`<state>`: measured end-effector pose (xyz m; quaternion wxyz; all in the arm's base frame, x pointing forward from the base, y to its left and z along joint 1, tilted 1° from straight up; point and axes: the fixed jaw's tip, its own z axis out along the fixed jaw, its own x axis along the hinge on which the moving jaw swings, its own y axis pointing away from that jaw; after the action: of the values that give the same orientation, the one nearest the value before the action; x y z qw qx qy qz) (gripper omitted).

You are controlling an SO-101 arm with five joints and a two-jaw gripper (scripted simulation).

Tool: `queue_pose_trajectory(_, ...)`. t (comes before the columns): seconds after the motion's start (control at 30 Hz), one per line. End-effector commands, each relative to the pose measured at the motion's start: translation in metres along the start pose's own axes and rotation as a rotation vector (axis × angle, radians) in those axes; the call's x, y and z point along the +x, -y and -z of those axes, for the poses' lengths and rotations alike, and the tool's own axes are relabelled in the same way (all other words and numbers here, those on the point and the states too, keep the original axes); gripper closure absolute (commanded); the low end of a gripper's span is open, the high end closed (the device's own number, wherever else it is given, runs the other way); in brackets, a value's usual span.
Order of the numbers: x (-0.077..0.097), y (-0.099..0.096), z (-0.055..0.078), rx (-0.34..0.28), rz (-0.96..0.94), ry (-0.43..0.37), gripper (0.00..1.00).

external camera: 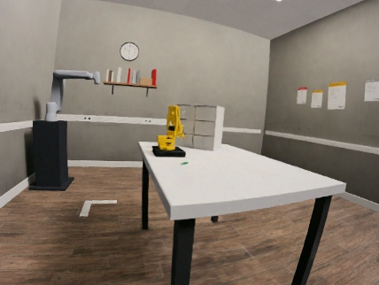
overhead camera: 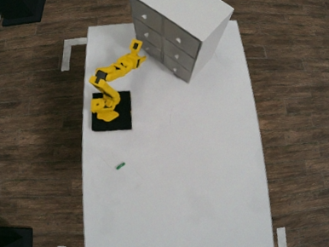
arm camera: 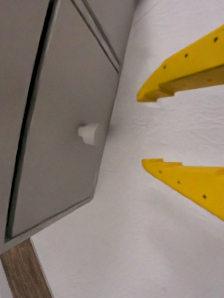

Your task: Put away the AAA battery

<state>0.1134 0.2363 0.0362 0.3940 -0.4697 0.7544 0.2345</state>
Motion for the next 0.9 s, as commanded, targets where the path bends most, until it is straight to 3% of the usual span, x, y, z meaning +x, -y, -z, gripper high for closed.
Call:
queue_pose_trajectory(0.0, -0.006, -0.001, 0.005, -0.004, 0.014, -0.019, 0.79)
queue_pose_trajectory(0.43, -0.01, 0.0, 0.023, -0.005, 0.016, -0.111, 0.79)
queue_pose_trajectory(0.87, -0.009, 0.0, 0.052, -0.007, 0.018, -0.219, 0.79)
